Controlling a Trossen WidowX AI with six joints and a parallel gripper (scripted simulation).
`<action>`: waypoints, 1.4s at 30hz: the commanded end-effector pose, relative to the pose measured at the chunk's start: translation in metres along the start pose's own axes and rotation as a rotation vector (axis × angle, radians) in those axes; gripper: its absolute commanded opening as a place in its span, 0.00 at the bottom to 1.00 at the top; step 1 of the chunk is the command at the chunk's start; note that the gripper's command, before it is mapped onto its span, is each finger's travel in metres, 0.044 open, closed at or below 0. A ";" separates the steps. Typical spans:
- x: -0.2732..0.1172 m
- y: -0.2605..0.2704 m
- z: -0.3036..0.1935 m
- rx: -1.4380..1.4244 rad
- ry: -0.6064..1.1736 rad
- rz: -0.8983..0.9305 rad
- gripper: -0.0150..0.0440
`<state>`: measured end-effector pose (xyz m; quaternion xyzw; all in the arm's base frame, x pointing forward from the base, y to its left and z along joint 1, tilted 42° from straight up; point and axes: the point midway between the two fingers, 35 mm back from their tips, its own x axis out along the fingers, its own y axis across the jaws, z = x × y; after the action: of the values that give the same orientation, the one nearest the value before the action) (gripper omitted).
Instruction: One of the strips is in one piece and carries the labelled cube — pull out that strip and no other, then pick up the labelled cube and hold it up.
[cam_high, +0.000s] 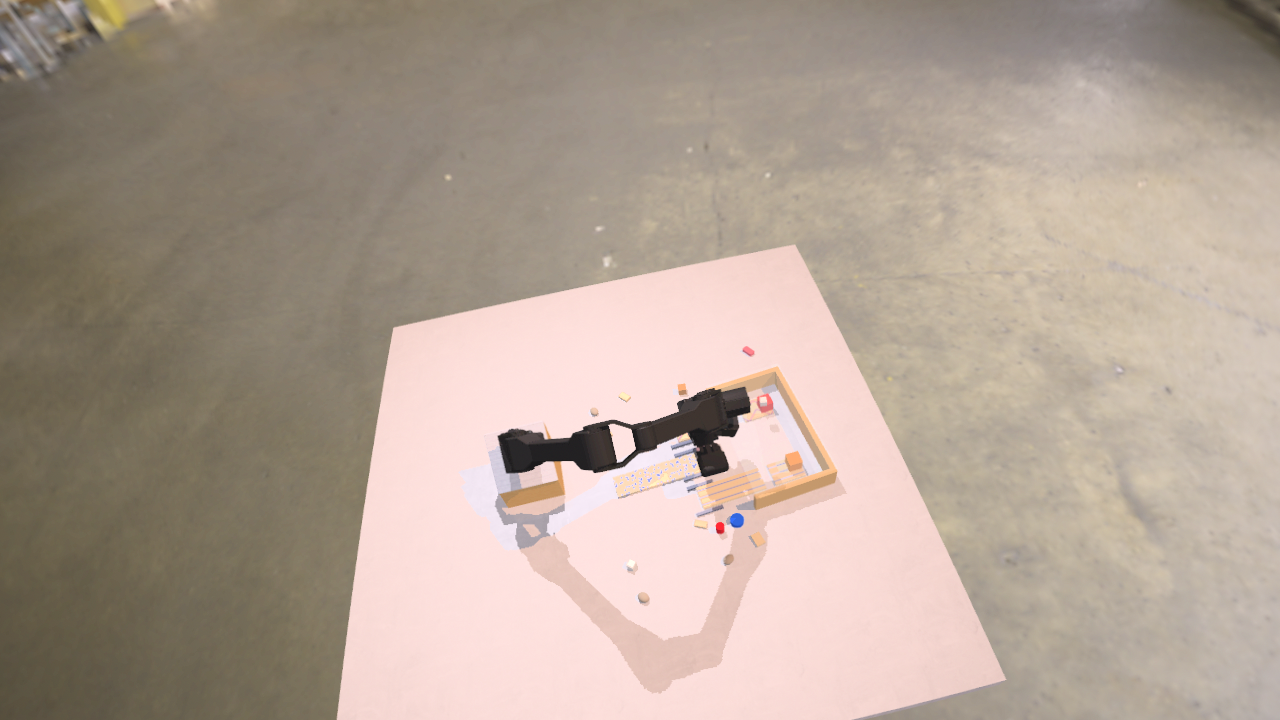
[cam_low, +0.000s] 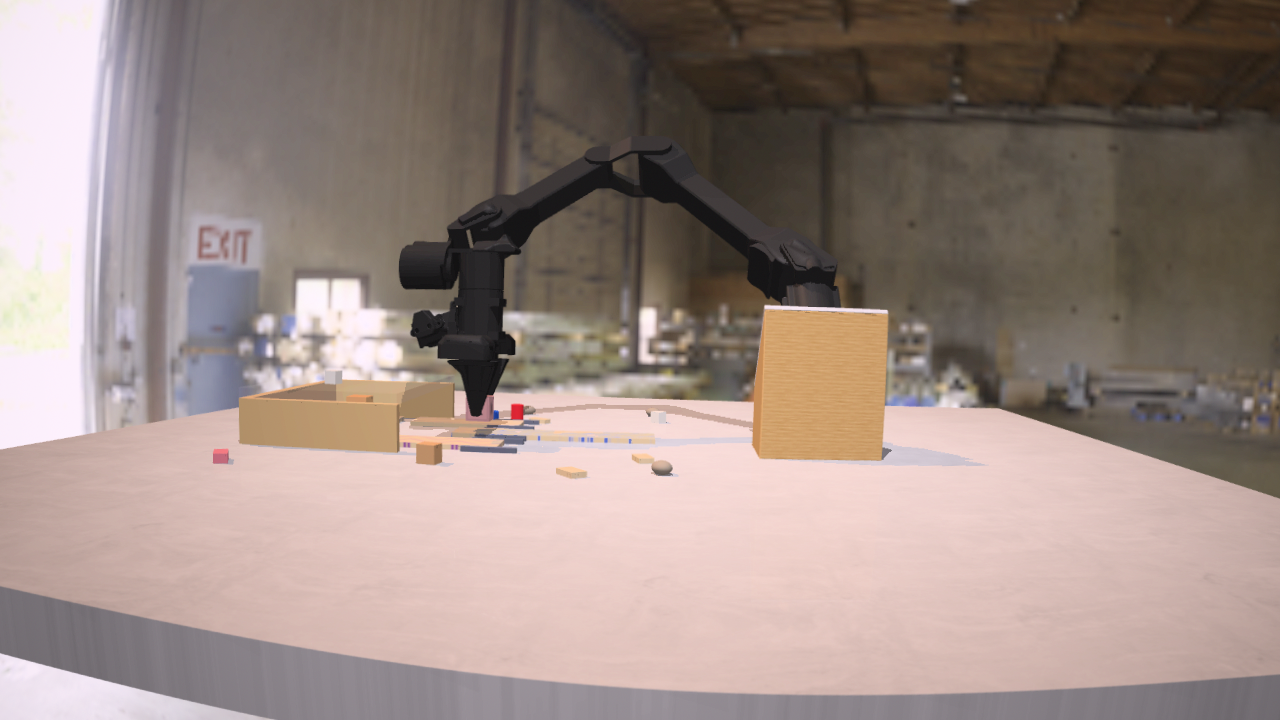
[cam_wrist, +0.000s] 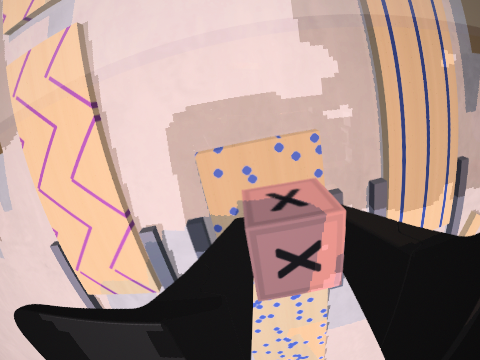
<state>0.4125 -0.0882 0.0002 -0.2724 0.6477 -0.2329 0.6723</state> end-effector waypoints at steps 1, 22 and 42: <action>-0.012 0.005 -0.014 -0.006 0.000 0.000 0.25; -0.030 0.018 -0.077 -0.014 0.004 0.000 0.25; -0.065 0.025 -0.108 -0.015 0.006 0.001 0.25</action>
<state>0.2981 -0.0381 0.0239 -0.2814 0.6551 -0.2263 0.6637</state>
